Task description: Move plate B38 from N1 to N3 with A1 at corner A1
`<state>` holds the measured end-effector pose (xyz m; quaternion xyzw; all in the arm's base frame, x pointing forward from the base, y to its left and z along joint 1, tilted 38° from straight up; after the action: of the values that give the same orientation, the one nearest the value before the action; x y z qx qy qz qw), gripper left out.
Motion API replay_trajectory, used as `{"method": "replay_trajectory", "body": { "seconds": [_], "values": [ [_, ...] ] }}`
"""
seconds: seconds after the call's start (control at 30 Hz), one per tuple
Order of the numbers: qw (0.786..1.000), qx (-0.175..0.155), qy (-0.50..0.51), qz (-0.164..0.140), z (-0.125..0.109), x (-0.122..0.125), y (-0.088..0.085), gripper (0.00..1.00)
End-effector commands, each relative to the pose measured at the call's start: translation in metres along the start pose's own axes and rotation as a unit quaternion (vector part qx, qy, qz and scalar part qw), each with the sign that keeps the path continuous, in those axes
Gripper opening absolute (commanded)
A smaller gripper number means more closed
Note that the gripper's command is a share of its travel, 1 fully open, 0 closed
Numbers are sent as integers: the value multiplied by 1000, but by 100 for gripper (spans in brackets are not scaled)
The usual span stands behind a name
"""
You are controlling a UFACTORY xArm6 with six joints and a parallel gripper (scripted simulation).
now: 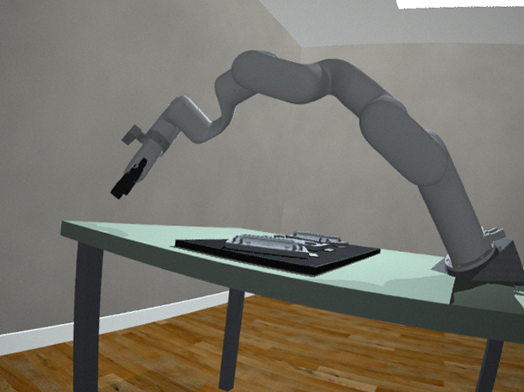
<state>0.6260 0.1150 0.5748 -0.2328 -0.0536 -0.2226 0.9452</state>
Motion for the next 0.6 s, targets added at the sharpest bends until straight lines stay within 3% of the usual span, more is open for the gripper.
{"method": "replay_trajectory", "body": {
  "seconds": [0.0,0.23,0.47,0.57],
  "values": [
    [1000,-2,3,-4,-16,8,-12,100],
    [998,-30,55,-25,-29,11,-22,100],
    [998,-30,55,-25,-58,20,-39,100],
    [998,-30,55,-25,-59,21,-40,100]
  ]
}}
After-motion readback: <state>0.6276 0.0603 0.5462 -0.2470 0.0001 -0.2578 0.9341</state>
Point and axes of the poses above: the point where the finger pads meet when closed, its own y axis out along the fingers, its own x axis across the jaws, z = x × y, the point moved 7 cm from there along -y, back along the fingers, and after that the axes turned 5 degrees about -y, right-handed, at the moved point
